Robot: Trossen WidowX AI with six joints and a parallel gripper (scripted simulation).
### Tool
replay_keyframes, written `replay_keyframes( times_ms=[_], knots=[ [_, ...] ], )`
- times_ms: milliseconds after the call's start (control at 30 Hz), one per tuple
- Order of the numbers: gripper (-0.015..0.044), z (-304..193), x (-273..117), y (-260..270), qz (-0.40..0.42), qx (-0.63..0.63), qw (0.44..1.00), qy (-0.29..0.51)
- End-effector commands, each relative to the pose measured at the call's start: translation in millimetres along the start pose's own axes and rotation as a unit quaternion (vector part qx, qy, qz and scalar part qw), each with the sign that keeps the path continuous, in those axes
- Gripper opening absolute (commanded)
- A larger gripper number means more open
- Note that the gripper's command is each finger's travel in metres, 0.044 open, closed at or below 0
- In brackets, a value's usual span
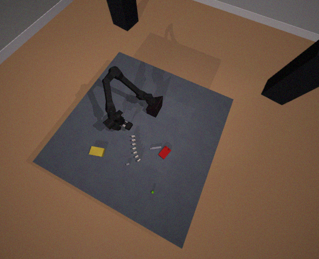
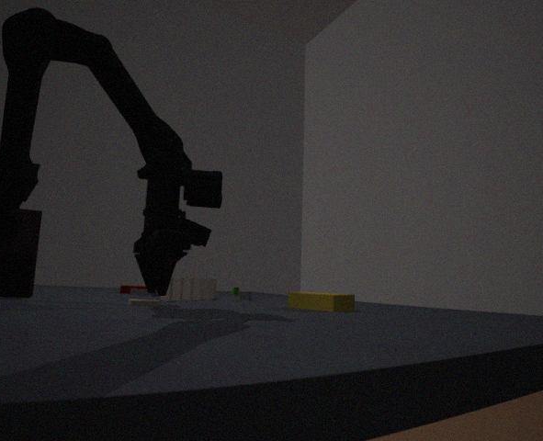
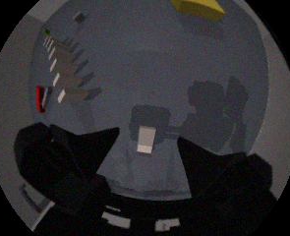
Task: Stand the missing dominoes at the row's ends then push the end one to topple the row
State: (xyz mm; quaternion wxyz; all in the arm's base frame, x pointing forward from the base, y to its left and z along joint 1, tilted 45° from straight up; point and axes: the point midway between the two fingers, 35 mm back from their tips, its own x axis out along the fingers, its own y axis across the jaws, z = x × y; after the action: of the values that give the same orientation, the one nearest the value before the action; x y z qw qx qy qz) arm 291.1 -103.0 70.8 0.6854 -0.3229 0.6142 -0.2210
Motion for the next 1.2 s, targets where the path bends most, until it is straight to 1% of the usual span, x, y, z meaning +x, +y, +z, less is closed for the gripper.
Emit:
replay_keyframes(
  times_ms=[0, 233, 500, 900, 933, 1167],
  knots=[
    [0.0440, -0.5, 7.6, 2.6, 0.003, -0.006, 1.000, 0.003],
    [0.0440, -0.2, 18.0, 2.5, 0.003, -0.006, 1.000, 0.003],
    [0.0440, -0.2, 18.9, 2.5, 0.003, -0.006, 1.000, 0.003],
    [0.0125, -0.2, 18.9, 2.5, 0.003, -0.006, 1.000, 0.003],
    [0.0107, -0.2, 18.9, 2.5, 0.003, -0.006, 1.000, 0.003],
    [0.0107, -0.2, 18.9, 2.5, 0.003, -0.006, 1.000, 0.003]
  ],
)
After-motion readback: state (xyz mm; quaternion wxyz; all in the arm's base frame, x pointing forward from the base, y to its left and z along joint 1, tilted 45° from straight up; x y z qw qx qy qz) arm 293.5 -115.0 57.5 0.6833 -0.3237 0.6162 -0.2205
